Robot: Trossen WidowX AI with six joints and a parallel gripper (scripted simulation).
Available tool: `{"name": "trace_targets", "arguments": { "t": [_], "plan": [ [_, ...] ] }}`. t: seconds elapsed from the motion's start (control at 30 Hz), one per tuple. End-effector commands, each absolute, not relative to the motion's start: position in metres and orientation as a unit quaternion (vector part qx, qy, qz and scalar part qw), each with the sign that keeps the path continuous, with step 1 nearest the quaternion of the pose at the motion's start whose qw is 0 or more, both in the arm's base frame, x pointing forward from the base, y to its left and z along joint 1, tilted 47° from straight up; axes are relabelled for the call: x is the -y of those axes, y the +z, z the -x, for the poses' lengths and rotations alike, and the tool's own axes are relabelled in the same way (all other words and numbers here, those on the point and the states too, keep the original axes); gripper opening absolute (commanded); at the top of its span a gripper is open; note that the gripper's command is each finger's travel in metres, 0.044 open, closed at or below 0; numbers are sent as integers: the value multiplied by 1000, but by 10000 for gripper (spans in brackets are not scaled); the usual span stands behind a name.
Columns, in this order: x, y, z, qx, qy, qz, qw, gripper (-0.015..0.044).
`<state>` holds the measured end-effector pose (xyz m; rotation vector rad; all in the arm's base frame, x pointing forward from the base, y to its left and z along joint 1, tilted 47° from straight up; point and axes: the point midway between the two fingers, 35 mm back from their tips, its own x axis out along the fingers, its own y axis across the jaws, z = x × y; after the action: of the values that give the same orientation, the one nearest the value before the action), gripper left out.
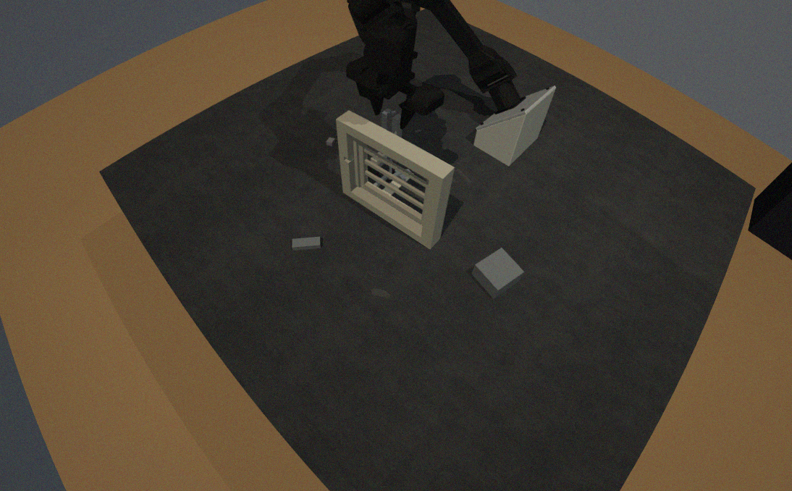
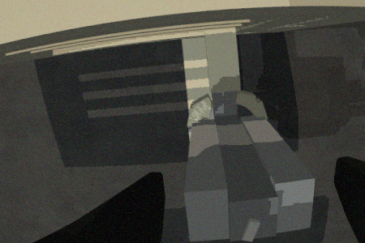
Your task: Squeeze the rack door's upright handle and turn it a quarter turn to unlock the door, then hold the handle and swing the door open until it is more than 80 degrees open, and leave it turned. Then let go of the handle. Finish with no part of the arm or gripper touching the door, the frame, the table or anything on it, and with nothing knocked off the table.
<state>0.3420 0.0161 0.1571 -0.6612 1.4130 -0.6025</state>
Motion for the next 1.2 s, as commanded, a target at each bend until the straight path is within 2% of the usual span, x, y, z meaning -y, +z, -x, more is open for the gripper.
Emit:
{"name": "trace_targets", "arguments": {
  "t": [0.0, 0.47, 0.7, 1.17],
  "plan": [
    [-12, 149, -341, -638, -265, 294, 661, 298],
    [3, 135, -341, -656, -269, 287, 644, 298],
    [3, 135, -341, -656, -269, 287, 644, 114],
    [3, 135, -341, -656, -269, 287, 644, 26]
  ]
}}
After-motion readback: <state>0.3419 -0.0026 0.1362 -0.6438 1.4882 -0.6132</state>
